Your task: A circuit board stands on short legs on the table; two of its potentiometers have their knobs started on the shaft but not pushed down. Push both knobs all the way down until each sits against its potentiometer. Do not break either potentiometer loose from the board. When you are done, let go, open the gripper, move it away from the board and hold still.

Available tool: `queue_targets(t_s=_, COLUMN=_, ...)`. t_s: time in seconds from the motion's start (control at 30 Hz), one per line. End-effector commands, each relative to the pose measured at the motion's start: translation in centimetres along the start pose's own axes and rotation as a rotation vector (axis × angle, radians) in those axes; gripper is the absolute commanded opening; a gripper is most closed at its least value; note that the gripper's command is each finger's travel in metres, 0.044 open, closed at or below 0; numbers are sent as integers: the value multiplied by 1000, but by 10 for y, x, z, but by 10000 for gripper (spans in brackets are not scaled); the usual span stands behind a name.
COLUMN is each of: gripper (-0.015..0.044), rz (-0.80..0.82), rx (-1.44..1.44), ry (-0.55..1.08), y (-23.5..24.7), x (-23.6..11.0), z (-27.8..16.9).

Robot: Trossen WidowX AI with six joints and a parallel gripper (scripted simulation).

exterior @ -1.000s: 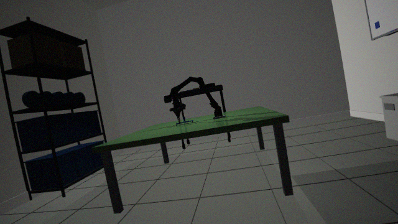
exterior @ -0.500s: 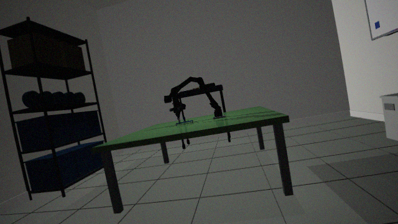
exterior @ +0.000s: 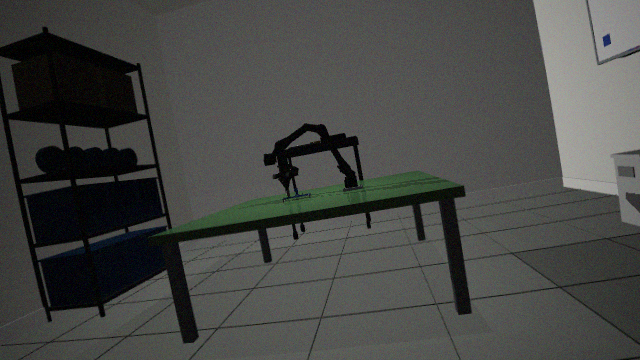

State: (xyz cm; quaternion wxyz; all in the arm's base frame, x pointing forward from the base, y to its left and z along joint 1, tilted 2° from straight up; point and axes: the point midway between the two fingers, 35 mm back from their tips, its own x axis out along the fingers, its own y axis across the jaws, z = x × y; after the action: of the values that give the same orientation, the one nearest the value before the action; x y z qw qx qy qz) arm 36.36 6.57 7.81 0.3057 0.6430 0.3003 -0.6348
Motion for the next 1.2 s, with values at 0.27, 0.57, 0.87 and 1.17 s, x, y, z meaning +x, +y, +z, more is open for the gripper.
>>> queue_targets(t_s=0.27, gripper=0, rz=-5, rx=5, ry=-13, y=1, x=-10, z=-1)
queue_targets(t_s=0.57, gripper=79, rz=-10, rx=0, ry=-12, y=0, x=-14, z=0)
queue_targets(t_s=0.87, gripper=315, rz=-11, rx=1, ry=-14, y=-16, x=-27, z=24)
queue_targets(t_s=1.17, gripper=440, rz=-13, rx=4, ry=-22, y=-82, x=-47, z=113)
